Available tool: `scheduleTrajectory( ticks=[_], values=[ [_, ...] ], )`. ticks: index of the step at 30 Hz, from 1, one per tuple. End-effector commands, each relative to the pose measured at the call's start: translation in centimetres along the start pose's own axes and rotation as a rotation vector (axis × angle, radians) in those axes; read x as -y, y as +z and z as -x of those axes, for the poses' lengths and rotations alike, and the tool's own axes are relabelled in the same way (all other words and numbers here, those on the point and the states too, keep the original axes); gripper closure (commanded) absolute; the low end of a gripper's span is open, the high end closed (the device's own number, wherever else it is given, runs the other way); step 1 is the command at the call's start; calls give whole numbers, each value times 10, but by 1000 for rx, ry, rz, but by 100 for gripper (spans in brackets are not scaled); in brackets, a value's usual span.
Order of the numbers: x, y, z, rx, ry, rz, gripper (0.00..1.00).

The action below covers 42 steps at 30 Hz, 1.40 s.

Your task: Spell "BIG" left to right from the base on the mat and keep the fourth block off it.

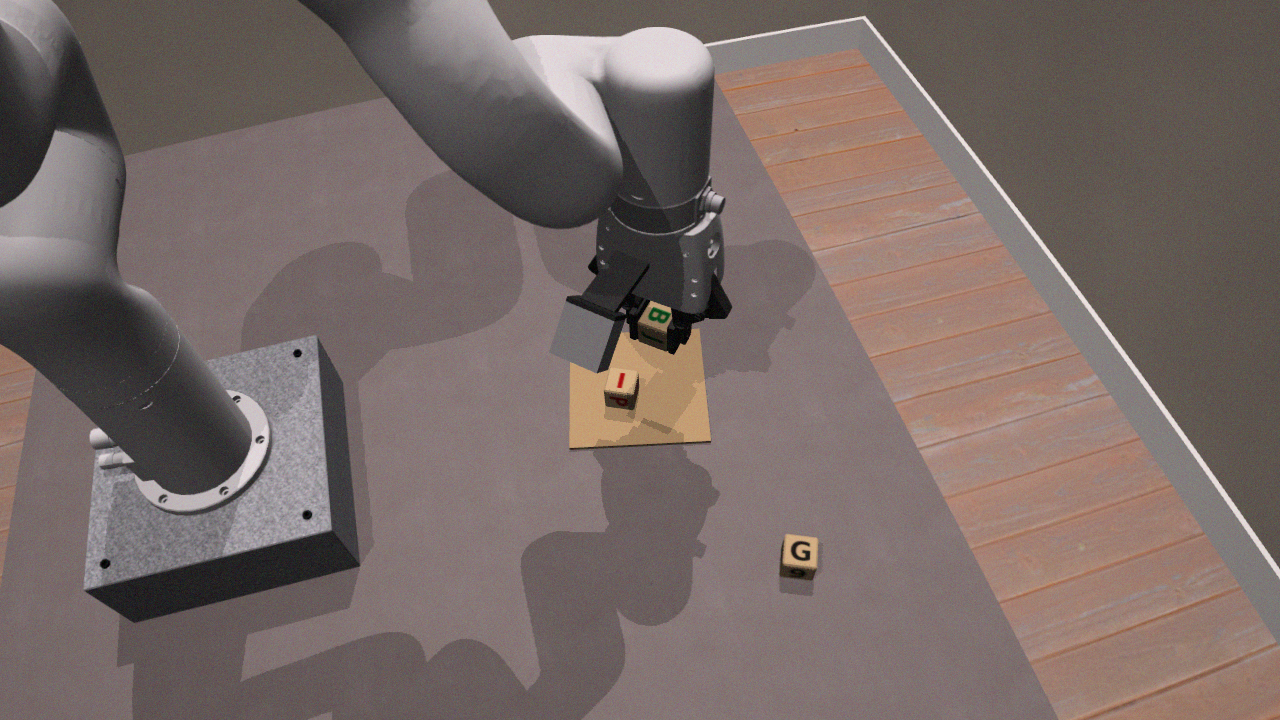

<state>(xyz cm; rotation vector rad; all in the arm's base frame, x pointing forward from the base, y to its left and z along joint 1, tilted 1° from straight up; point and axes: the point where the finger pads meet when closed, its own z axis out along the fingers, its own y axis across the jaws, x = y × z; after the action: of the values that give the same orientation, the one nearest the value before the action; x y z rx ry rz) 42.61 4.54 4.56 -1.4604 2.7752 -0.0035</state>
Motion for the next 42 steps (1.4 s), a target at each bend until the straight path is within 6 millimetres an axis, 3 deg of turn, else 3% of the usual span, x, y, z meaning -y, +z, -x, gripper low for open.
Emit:
scheduleTrajectory(
  ticks=[1,21,42],
  values=[
    [-10,-1,8,3,-139,-3,73],
    [-56,-1,35,2,-716,-2,73],
    [-59,0,36,2,-750,-2,73]
  ],
)
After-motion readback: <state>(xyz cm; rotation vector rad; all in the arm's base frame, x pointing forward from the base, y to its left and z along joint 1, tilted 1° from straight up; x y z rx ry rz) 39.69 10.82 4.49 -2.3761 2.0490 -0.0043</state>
